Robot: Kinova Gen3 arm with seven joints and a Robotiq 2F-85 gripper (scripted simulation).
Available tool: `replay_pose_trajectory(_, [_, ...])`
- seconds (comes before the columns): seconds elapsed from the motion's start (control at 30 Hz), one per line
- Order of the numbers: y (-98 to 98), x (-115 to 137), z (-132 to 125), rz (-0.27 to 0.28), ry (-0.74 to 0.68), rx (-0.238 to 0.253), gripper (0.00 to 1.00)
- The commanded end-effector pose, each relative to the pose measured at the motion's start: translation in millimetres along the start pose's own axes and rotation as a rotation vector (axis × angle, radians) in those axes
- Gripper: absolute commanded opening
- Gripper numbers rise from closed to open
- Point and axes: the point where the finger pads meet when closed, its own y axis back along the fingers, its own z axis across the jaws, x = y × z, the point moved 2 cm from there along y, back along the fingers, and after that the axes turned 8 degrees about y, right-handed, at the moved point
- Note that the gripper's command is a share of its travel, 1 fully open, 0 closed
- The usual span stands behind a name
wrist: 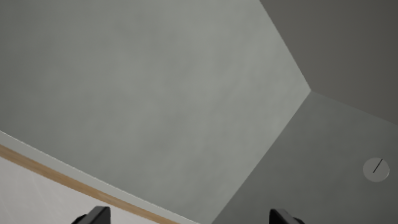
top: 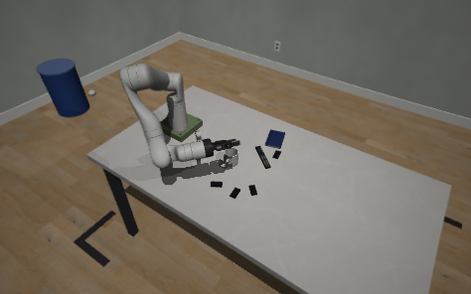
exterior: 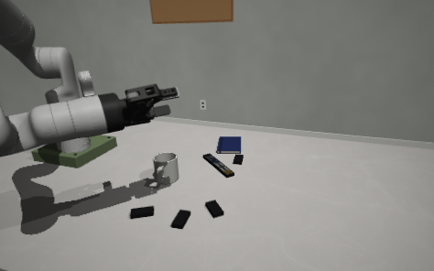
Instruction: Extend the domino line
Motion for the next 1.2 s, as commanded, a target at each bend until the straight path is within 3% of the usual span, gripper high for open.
replay_pose_trajectory(0.0, [-0.1,0.5,0.7,0.000,0.002,0.000,1.00])
replay_pose_trajectory(0.27, [1.9,-0.6,-1.0,-0.015,0.011,0.029,1.00])
replay_pose_trajectory(0.4, [7.9,-3.7,-4.4,-0.056,0.034,0.097,1.00])
replay_pose_trajectory(0.53, [15.8,-8.4,-11.0,-0.120,0.074,0.217,1.00])
replay_pose_trajectory(0.6, [15.8,-8.4,-11.0,-0.120,0.074,0.217,1.00])
replay_pose_trajectory(0.9, [36.2,-23.6,-38.0,-0.332,0.203,0.626,1.00])
replay_pose_trajectory(1.1, [48.8,-33.5,-55.2,-0.460,0.281,0.867,1.00])
replay_pose_trajectory(1.17, [48.8,-33.5,-55.2,-0.460,0.281,0.867,1.00])
